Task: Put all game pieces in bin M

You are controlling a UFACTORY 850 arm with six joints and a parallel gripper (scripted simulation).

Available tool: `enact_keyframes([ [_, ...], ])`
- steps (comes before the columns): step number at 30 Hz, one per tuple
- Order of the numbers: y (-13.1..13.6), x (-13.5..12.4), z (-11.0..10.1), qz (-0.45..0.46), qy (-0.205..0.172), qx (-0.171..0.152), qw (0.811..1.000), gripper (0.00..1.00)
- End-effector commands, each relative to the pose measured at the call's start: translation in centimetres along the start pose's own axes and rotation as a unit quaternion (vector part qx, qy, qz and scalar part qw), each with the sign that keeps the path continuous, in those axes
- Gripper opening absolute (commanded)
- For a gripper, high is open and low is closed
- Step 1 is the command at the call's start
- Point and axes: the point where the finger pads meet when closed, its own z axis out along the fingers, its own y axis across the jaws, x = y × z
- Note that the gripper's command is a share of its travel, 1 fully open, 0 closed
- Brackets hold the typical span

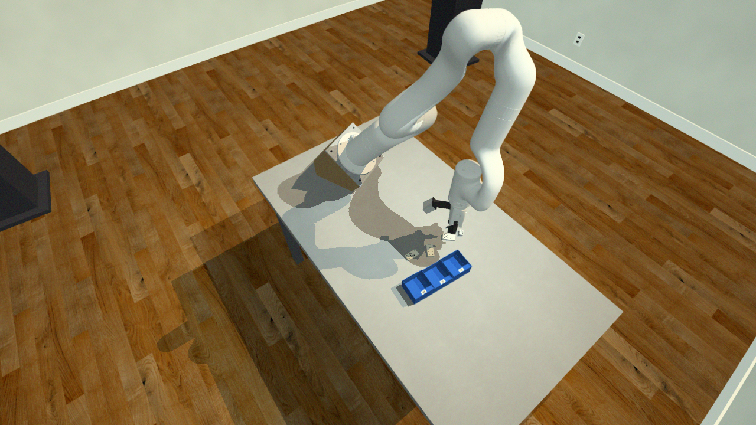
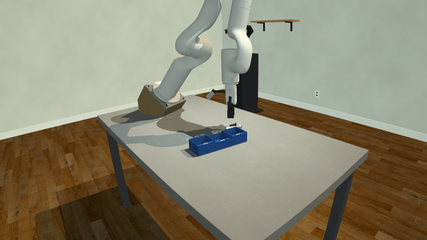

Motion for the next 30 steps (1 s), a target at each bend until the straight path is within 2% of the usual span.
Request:
enact_keyframes([
  [1,0.0,0.0,0.0,0.0,0.0,0.0,1.0,0.41],
  [12,0.0,0.0,0.0,0.0,0.0,0.0,1.0,0.41],
  [23,0.0,0.0,4.4,0.0,0.0,0.0,1.0,0.41],
  [30,-0.1,-0.1,5.5,0.0,0.0,0.0,1.0,0.41],
])
